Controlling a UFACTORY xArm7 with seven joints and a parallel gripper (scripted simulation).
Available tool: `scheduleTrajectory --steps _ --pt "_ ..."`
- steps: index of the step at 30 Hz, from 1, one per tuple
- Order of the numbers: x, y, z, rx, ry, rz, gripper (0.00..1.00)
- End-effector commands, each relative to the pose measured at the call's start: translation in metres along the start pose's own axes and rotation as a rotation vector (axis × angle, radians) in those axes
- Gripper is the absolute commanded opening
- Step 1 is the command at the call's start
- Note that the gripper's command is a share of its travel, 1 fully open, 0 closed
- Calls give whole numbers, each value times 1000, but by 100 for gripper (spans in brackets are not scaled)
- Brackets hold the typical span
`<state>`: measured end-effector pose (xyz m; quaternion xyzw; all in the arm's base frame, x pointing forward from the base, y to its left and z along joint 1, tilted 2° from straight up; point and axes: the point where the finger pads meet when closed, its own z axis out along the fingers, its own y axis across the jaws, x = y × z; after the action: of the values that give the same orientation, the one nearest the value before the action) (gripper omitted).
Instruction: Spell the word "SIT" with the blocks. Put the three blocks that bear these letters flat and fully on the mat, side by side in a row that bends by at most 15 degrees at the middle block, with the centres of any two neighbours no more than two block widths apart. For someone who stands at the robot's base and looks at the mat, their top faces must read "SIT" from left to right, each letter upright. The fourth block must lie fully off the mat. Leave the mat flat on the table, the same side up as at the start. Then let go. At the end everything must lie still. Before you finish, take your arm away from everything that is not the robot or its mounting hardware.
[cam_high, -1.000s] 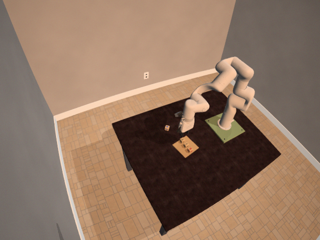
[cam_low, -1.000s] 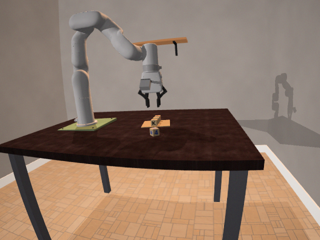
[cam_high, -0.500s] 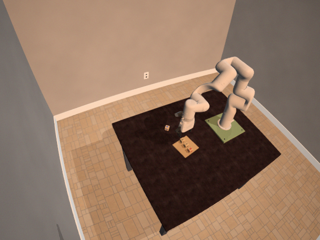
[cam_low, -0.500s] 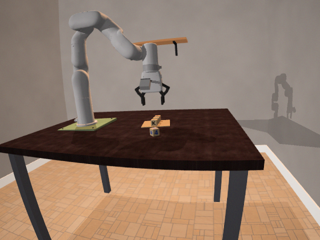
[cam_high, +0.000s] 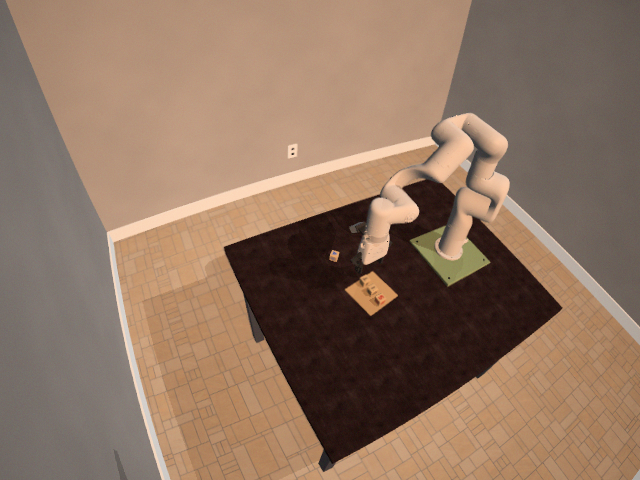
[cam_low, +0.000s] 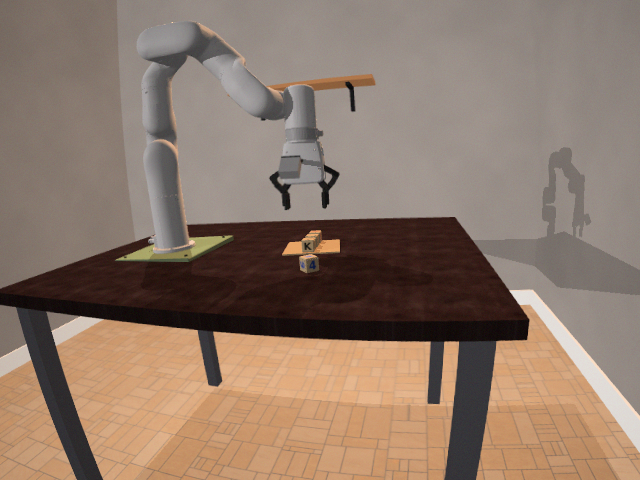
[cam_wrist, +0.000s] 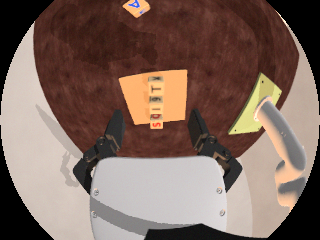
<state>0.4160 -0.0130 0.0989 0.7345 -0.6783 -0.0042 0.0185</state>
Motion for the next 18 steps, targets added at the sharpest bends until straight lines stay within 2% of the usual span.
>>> scheduleTrajectory --steps 1,9,11,18 --pt "0 -2 -9 5 0 0 100" --pt "0 -1 -45 5 0 0 100" --pt "0 -1 -45 5 0 0 100" --pt "0 -1 -74 5 0 0 100"
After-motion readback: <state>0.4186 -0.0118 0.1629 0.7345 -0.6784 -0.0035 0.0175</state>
